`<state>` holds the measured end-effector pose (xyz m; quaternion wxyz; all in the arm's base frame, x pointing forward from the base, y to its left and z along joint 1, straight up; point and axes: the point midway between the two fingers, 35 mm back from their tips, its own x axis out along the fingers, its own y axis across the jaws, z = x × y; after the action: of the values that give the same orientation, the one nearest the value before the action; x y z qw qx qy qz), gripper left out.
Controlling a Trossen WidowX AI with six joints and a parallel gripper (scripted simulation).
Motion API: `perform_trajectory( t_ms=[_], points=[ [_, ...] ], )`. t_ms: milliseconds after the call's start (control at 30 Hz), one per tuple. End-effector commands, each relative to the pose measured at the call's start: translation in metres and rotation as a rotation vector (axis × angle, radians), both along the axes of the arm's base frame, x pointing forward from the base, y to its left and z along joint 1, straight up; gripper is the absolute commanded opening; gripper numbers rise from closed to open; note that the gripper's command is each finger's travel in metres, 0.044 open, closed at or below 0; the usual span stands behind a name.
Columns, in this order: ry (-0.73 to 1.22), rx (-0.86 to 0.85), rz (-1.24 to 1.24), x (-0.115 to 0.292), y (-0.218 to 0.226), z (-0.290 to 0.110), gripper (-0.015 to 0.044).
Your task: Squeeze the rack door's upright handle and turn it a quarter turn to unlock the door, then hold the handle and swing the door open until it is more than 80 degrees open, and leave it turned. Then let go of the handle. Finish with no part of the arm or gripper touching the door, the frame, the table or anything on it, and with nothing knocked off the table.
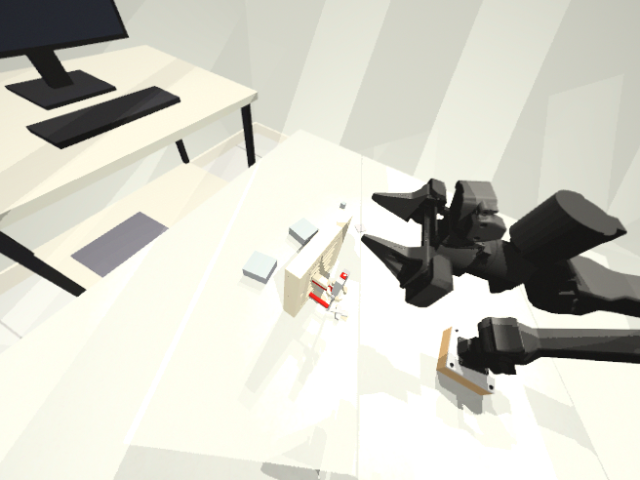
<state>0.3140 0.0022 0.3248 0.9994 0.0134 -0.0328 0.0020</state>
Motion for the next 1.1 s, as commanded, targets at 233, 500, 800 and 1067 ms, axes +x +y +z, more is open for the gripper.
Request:
perform_trajectory(
  t_ms=[233, 500, 800, 1067],
  points=[
    [0.142, 0.022, 0.0, 0.018, 0.0, -0.01, 0.0281],
    [0.317, 0.05, -0.005, 0.035, 0.001, -0.024, 0.0281],
    [0.513, 0.08, -0.017, 0.049, 0.001, -0.042, 0.0281],
    [0.688, 0.105, -0.033, 0.055, 0.001, -0.057, 0.0281]
  ],
)
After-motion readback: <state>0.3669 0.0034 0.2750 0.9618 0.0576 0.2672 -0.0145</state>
